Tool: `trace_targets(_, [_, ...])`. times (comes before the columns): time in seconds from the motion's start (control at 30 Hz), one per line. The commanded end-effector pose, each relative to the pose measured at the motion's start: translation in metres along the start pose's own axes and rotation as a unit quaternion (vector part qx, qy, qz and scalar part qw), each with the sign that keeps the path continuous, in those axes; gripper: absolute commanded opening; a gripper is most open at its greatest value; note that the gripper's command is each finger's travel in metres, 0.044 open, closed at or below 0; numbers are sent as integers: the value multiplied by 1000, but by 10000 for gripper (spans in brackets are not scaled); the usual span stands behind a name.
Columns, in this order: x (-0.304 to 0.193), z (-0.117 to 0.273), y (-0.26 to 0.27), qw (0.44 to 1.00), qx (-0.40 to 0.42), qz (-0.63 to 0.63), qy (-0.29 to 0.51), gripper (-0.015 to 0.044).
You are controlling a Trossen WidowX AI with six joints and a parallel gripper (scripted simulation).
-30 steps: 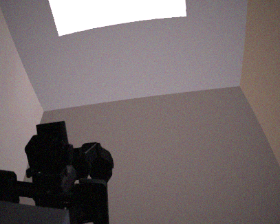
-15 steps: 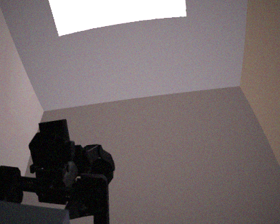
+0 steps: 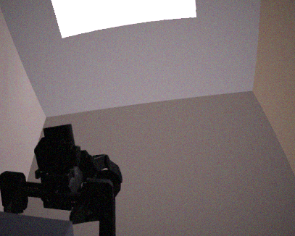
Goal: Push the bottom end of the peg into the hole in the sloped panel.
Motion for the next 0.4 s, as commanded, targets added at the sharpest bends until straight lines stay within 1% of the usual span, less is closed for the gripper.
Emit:
trace_targets(0.0, [0, 4, 0, 1000, 2, 3, 2, 440])
trace_targets(0.37, [1, 16, 0, 1000, 1, 3, 2, 440])
Point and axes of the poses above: the point midway between the two fingers, 35 mm back from their tips, its own z axis back along the fingers, its own y axis across the jaws, x = y × z, the point moved 10 cm from there along z, back along the fingers, and after that the axes turned 9 degrees about -z, right-handed, at the moved point
